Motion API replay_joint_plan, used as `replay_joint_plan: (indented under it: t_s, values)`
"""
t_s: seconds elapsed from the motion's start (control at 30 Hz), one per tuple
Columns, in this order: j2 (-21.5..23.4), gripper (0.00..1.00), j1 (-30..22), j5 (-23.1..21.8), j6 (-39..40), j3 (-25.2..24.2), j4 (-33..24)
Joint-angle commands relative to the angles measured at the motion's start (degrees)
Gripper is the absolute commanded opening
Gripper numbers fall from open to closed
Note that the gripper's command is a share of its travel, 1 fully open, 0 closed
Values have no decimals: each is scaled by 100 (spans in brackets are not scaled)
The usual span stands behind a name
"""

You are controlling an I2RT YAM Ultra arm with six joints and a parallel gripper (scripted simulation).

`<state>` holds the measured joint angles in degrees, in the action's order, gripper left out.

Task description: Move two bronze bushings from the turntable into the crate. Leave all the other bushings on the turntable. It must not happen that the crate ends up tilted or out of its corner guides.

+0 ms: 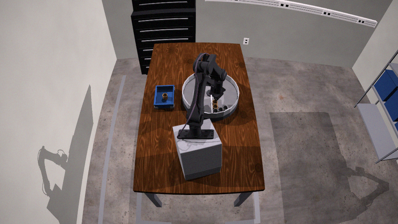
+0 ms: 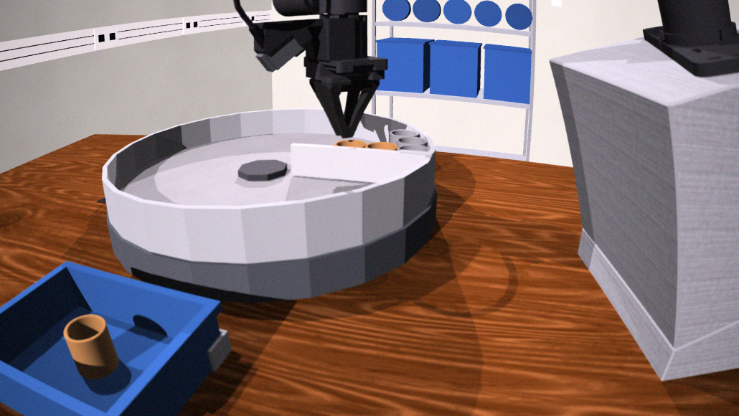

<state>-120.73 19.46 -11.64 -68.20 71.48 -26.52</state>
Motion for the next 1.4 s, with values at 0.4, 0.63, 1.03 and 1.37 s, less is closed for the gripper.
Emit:
replay_joint_plan:
  t_s: [0.4,0.63,1.03,1.37]
  values:
    - [123,15,86,-39,57,179,-22]
    - [43,15,67,-34,62,161,77]
    - [39,15,66,-34,63,162,32]
    - [39,15,66,-34,63,162,32]
